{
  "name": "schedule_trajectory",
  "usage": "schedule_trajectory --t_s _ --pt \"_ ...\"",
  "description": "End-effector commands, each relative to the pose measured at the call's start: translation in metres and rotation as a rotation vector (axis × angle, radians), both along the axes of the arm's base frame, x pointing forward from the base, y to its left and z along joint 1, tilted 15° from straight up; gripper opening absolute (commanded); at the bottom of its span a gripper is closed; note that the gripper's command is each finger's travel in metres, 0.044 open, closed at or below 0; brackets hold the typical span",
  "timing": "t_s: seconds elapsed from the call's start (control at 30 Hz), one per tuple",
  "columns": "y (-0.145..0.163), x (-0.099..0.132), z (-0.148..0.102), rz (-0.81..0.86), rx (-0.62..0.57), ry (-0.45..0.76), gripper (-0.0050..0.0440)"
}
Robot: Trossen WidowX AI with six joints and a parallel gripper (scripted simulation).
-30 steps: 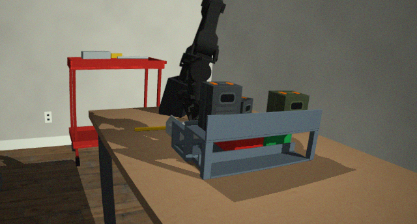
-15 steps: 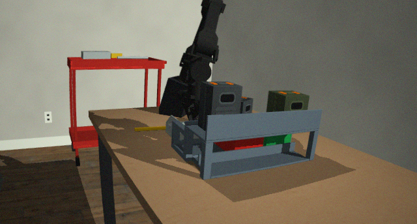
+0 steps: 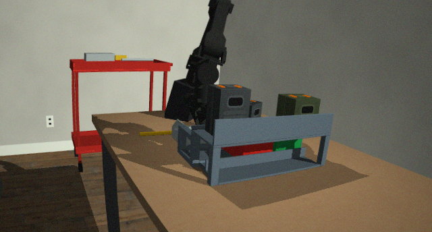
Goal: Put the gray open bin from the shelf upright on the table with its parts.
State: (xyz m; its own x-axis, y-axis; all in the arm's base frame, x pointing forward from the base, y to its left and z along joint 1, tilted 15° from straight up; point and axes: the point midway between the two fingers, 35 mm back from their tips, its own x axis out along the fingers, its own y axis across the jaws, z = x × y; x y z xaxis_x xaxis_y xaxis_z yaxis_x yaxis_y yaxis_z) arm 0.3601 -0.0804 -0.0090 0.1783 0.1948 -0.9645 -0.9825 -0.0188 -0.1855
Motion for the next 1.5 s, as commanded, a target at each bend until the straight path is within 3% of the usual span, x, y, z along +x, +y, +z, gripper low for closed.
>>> schedule_trajectory --t_s 0.0,0.6,0.77,1.17,1.33,1.47 --pt "-0.002 0.004 0.008 -0.001 -0.008 -0.025 0.0150" --pt "-0.002 0.004 0.008 -0.001 -0.008 -0.025 0.0150" --pt "-0.012 -0.007 0.061 -0.006 -0.008 -0.020 0.0150" --pt "-0.012 -0.007 0.061 -0.006 -0.008 -0.020 0.0150" --pt "-0.017 -0.011 0.086 -0.006 -0.009 -0.020 0.0150" --pt "-0.017 -0.011 0.086 -0.006 -0.009 -0.020 0.0150"
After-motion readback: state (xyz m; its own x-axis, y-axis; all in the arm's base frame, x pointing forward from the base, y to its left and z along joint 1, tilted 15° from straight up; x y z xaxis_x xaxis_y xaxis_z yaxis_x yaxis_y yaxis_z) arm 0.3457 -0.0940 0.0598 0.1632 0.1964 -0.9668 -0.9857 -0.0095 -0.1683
